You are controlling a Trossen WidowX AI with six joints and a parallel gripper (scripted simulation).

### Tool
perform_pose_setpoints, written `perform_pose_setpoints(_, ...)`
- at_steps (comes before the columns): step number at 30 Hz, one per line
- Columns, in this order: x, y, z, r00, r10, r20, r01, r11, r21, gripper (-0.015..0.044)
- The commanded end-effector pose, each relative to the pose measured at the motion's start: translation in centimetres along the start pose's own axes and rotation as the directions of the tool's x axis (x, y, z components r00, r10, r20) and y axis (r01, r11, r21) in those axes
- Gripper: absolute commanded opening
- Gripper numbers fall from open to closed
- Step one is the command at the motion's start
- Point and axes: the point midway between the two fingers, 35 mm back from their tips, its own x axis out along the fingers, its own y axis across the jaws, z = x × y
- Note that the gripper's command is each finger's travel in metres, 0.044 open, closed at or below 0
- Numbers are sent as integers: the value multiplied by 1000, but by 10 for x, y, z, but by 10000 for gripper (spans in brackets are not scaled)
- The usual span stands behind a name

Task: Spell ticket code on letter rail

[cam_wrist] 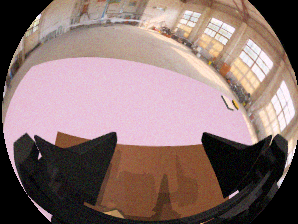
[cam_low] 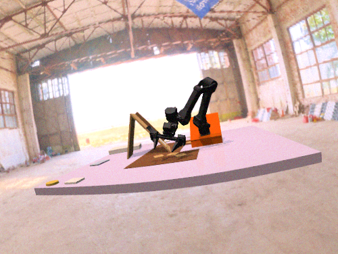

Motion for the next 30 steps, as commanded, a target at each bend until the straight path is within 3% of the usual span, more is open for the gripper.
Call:
perform_pose_setpoints(1, -10, -35, -8, 993, -108, -55, 105, 993, -55, 440)
perform_pose_setpoints(16, -78, -140, -27, 873, -439, -214, 389, 890, -239, 440)
perform_pose_setpoints(30, -194, -207, -45, 660, -662, -356, 549, 748, -374, 440)
